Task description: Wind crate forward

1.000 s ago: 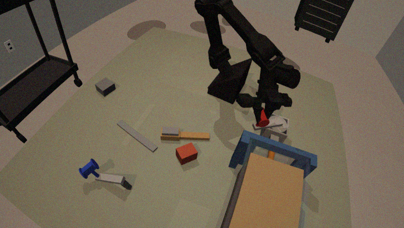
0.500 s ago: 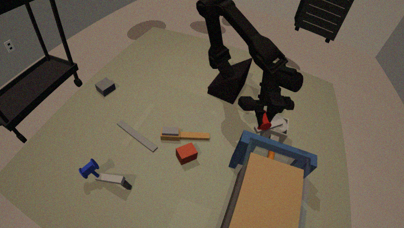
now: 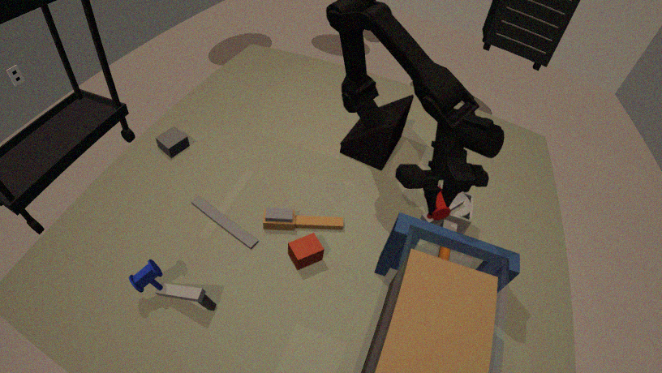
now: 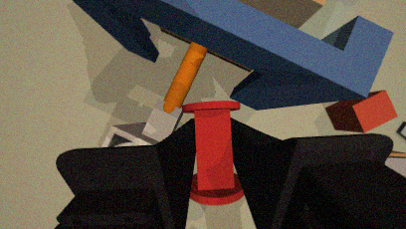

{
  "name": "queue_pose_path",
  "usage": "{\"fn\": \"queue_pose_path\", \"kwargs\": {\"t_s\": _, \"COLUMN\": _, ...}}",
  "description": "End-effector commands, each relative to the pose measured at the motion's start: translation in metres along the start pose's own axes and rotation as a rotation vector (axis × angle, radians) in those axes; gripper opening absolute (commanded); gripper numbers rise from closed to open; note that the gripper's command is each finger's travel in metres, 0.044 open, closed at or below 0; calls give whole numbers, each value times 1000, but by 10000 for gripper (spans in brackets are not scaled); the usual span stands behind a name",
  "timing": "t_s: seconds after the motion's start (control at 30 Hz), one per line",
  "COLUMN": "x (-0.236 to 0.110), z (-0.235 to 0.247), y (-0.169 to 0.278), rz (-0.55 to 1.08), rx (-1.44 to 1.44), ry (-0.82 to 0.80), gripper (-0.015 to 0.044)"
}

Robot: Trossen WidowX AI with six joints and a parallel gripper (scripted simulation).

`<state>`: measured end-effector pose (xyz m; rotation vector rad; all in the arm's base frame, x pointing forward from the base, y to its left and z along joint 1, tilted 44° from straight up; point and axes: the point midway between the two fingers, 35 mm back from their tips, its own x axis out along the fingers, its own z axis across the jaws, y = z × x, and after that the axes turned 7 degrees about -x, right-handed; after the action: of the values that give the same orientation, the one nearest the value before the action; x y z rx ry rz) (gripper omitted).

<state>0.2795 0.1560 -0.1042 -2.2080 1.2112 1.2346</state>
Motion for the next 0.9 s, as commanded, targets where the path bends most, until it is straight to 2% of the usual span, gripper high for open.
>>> {"fn": "queue_pose_path", "kwargs": {"t_s": 0.0, "x": 3, "z": 4, "y": -7, "rz": -6, "rx": 6, "ry": -7, "gripper": 0}}
{"fn": "queue_pose_path", "kwargs": {"t_s": 0.87, "x": 11, "z": 18, "y": -28, "rz": -8, "rx": 8, "ry": -8, "gripper": 0}}
